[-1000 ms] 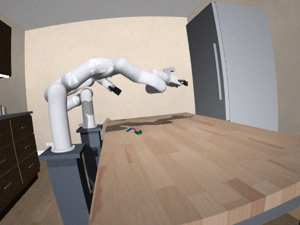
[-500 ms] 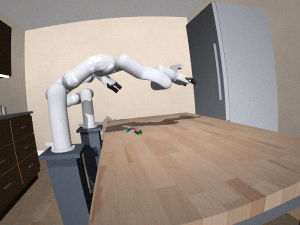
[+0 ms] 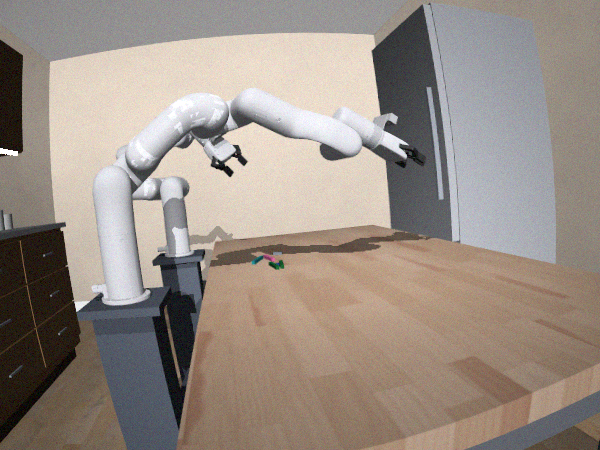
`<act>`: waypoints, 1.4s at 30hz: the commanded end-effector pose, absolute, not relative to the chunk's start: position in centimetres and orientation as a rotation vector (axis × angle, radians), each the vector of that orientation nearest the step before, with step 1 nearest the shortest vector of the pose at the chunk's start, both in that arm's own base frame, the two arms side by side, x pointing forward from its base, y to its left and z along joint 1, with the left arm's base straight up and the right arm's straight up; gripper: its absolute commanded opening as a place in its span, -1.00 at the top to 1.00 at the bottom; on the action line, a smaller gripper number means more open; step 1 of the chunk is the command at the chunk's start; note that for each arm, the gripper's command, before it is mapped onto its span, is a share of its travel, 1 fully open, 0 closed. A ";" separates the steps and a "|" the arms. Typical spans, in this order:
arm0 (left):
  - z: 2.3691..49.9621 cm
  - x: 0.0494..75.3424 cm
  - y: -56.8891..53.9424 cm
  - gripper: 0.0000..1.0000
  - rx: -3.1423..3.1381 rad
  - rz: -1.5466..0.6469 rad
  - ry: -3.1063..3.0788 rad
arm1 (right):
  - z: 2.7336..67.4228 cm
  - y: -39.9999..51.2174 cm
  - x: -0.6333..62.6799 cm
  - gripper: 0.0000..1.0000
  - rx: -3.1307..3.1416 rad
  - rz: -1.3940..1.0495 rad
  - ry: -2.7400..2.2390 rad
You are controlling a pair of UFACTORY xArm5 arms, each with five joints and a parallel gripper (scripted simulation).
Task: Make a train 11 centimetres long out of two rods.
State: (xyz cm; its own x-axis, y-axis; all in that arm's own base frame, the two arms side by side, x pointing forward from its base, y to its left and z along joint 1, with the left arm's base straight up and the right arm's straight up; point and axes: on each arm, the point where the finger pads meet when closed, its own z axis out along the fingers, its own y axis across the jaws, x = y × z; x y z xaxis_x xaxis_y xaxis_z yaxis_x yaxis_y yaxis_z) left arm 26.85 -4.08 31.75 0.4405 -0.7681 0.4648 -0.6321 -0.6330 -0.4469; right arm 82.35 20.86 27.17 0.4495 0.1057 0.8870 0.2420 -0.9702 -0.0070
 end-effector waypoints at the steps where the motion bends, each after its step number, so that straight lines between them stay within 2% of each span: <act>1: 33.4 27.6 -5.4 -1.00 -2.380 -0.871 1.453 | 27.9 13.9 82.4 -1.00 -2.681 -1.550 -0.169; 15: 36.1 30.5 -9.1 -1.00 -2.050 -0.710 1.921 | 28.0 -2.4 80.7 -1.00 -2.860 -1.416 0.109; 17: 36.1 30.5 -9.1 -1.00 -2.050 -0.710 1.921 | 28.0 -2.4 80.7 -1.00 -2.860 -1.416 0.109; 18: 36.5 31.3 -10.1 -1.00 -1.965 -0.675 2.017 | 28.0 -5.9 79.8 -1.00 -2.893 -1.382 0.175; 32: 37.3 35.3 -15.3 -1.00 -1.530 -0.523 2.405 | 28.0 -20.8 73.2 -1.00 -3.004 -1.206 0.490; 34: 37.3 35.3 -15.3 -1.00 -1.530 -0.523 2.405 | 28.0 -20.8 73.2 -1.00 -3.004 -1.206 0.490; 35: 37.2 36.3 -16.6 -1.00 -1.422 -0.491 2.480 | 27.9 -23.9 71.3 -1.00 -3.021 -1.163 0.564; 42: 36.6 38.2 -19.7 -1.00 -1.180 -0.423 2.627 | 27.8 -30.0 66.5 -1.00 -3.044 -1.063 0.728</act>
